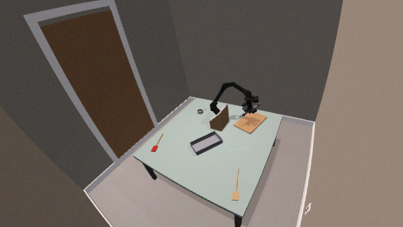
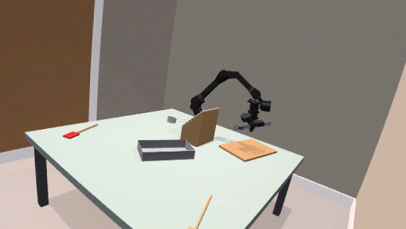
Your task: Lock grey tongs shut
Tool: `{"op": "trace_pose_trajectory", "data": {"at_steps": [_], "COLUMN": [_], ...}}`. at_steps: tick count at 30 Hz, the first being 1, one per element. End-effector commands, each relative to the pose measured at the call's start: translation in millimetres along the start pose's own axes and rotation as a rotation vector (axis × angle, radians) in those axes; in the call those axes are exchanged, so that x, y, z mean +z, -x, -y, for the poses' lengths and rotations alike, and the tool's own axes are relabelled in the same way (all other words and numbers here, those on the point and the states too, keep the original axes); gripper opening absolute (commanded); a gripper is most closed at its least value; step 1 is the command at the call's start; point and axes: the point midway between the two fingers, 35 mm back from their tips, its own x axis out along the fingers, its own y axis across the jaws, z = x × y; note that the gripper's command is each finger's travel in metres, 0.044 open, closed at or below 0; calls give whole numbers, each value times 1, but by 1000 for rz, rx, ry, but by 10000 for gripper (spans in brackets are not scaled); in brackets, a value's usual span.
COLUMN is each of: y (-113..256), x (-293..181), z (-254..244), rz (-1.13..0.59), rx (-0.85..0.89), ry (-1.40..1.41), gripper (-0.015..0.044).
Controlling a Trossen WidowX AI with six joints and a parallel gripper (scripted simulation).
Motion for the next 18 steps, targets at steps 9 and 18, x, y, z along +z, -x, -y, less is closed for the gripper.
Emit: {"op": "trace_pose_trajectory", "data": {"at_steps": [9, 18], "y": [-15, -19], "x": [-1, 2], "z": [-18, -23], "rz": [-294, -496], "rx": [-13, -18], "ry": [-41, -52], "gripper": [-150, -150]}}
